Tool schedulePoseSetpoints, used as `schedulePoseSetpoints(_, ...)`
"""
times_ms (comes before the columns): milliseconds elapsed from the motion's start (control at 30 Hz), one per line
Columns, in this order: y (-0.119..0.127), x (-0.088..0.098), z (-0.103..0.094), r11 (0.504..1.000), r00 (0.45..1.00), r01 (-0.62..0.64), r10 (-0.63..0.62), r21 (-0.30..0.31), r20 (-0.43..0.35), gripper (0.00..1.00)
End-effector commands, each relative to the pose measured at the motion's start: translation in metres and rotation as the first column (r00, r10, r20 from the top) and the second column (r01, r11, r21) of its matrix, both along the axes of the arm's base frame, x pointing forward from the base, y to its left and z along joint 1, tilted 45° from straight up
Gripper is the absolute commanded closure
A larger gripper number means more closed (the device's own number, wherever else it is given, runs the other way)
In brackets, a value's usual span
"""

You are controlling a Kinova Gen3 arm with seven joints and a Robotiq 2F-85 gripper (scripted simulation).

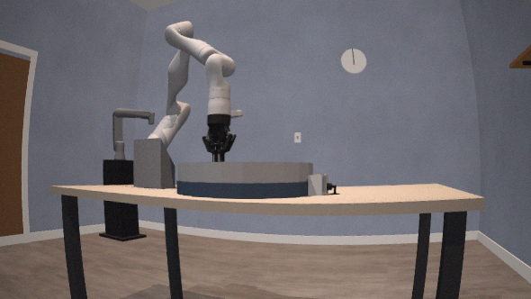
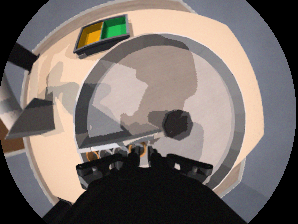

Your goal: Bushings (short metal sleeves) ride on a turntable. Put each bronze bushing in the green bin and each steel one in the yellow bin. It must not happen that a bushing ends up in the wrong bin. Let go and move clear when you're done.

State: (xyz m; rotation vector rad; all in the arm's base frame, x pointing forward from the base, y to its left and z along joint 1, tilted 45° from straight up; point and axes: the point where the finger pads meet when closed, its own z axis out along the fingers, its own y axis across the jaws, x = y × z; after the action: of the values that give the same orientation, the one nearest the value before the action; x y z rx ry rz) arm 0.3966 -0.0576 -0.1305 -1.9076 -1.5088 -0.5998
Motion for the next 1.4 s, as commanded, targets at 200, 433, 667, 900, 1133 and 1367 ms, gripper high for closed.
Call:
schedulePoseSetpoints(200,0.0,0.0,-0.001,1.0,1.0,0.002,-0.002,-0.002,0.0,0.86)
schedulePoseSetpoints(433,0.0,0.0,-0.001,1.0,1.0,0.002,-0.002,-0.002,0.0,0.86)
schedulePoseSetpoints(667,0.001,0.0,-0.002,1.0,1.0,0.001,-0.001,-0.002,0.001,0.86)
schedulePoseSetpoints(900,0.004,0.0,-0.005,1.0,1.0,0.001,-0.001,-0.002,0.001,0.86)
schedulePoseSetpoints(1133,0.01,0.0,-0.01,1.0,1.0,0.002,-0.002,-0.002,0.0,0.86)
schedulePoseSetpoints(1367,0.013,0.0,-0.013,1.0,1.0,0.002,-0.002,-0.002,0.0,0.86)
